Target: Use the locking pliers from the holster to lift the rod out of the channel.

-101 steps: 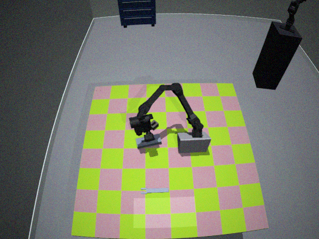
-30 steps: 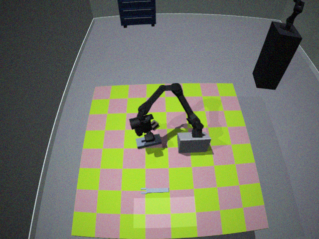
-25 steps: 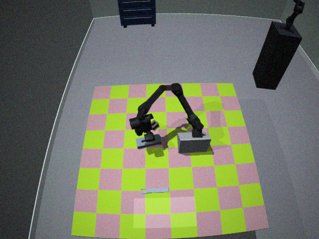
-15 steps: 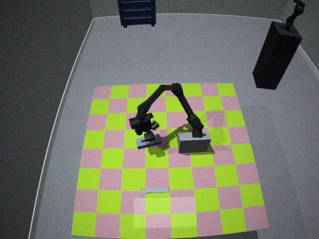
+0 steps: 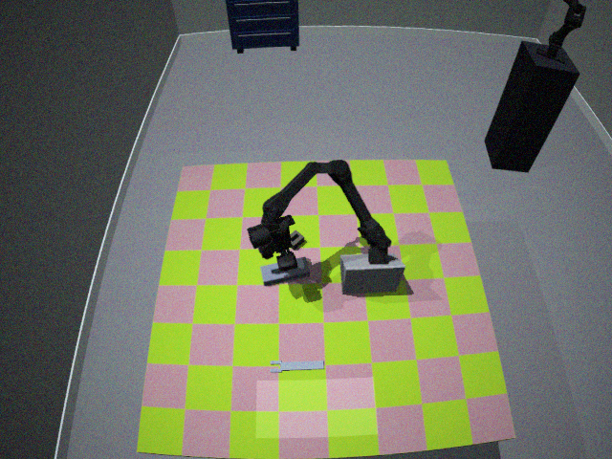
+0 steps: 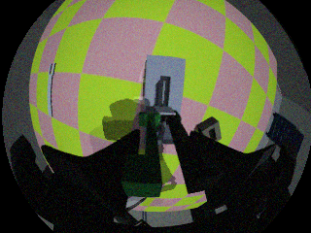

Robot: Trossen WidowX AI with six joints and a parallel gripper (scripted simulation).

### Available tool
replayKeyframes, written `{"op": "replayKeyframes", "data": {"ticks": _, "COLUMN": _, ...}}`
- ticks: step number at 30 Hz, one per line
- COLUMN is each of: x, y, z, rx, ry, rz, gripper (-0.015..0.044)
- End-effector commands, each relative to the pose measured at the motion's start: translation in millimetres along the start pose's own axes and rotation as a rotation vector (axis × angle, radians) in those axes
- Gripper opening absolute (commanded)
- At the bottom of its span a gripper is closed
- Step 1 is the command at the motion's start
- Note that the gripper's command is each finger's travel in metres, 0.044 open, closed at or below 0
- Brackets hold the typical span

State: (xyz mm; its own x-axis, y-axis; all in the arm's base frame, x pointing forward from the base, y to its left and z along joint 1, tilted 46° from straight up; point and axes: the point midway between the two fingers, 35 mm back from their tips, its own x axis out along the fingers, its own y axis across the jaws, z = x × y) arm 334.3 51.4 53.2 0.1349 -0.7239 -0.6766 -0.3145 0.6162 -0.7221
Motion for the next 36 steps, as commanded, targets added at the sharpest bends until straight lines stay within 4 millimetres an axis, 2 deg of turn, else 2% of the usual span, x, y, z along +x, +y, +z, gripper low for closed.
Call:
{"op": "replayKeyframes", "data": {"ticks": 1, "x": -5.7, "y": 0.4, "z": 3.1, "rx": 0.004, "ry": -0.02, "rz": 0.003, "gripper": 0.0105}}
{"op": "replayKeyframes", "data": {"ticks": 36, "x": -35.3, "y": -5.5, "z": 15.9, "rx": 0.006, "ry": -0.185, "rz": 0.008, "gripper": 0.0105}}
